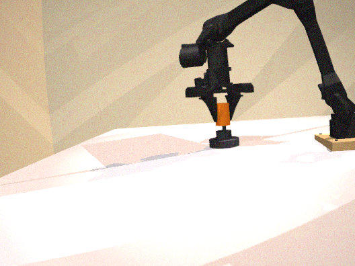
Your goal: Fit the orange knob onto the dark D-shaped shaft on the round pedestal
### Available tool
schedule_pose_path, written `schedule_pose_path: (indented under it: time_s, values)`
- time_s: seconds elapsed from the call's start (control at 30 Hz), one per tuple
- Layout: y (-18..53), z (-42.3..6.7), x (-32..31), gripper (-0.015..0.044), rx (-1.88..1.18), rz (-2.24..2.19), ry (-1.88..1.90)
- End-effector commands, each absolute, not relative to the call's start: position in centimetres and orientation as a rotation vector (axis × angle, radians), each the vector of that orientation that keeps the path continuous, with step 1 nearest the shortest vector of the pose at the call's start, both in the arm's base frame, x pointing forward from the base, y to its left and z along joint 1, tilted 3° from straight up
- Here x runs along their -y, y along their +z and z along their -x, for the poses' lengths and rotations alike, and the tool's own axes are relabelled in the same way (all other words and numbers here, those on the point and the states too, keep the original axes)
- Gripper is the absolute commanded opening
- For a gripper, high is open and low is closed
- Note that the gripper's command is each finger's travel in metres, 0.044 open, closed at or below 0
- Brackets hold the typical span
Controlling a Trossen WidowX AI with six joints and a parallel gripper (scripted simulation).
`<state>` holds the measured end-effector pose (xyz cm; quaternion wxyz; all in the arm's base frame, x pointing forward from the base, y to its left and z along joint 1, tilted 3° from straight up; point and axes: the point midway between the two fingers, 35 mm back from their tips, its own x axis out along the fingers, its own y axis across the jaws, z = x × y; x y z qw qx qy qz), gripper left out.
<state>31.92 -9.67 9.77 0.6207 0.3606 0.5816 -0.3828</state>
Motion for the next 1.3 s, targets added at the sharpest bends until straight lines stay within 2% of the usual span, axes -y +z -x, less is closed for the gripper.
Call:
schedule_pose_path:
  time_s: [0.0, 1.27]
  values:
    - [9.8, -31.9, 9.7, 0.0, -1.33, -0.838, -0.892]
    - [8.1, -31.8, 9.7, 0.0, -1.311, -0.88, -0.931]
